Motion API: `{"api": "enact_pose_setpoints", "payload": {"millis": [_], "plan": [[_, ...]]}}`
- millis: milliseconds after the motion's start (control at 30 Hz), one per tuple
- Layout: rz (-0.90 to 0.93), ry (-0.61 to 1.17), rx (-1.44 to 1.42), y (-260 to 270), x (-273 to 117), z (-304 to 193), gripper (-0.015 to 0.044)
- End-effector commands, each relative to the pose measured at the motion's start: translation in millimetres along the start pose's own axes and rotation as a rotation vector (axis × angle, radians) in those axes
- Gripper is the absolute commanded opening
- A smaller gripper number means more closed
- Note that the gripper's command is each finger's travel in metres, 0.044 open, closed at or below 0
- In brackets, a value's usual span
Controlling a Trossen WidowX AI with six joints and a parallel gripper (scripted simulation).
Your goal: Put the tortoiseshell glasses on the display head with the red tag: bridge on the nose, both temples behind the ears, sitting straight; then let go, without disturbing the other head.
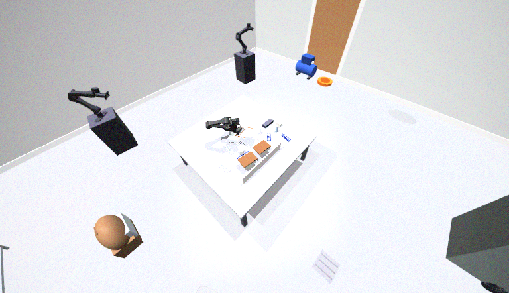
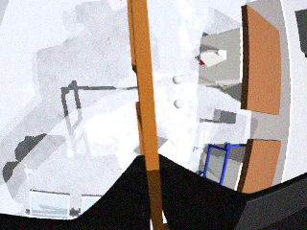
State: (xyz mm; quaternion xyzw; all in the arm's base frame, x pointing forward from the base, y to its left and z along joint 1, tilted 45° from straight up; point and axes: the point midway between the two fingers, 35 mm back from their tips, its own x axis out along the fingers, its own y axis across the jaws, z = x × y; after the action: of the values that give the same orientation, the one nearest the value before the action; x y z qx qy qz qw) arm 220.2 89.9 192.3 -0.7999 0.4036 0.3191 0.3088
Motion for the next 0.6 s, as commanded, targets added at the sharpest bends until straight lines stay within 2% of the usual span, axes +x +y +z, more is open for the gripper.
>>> {"api": "enact_pose_setpoints", "payload": {"millis": [0, 567], "plan": [[0.043, 0.006, 0.032, -4.7, 6.8, 8.4, 0.0000], [0.241, 0.084, 0.154, -12.0, 47.1, 47.5, 0.0000]]}}
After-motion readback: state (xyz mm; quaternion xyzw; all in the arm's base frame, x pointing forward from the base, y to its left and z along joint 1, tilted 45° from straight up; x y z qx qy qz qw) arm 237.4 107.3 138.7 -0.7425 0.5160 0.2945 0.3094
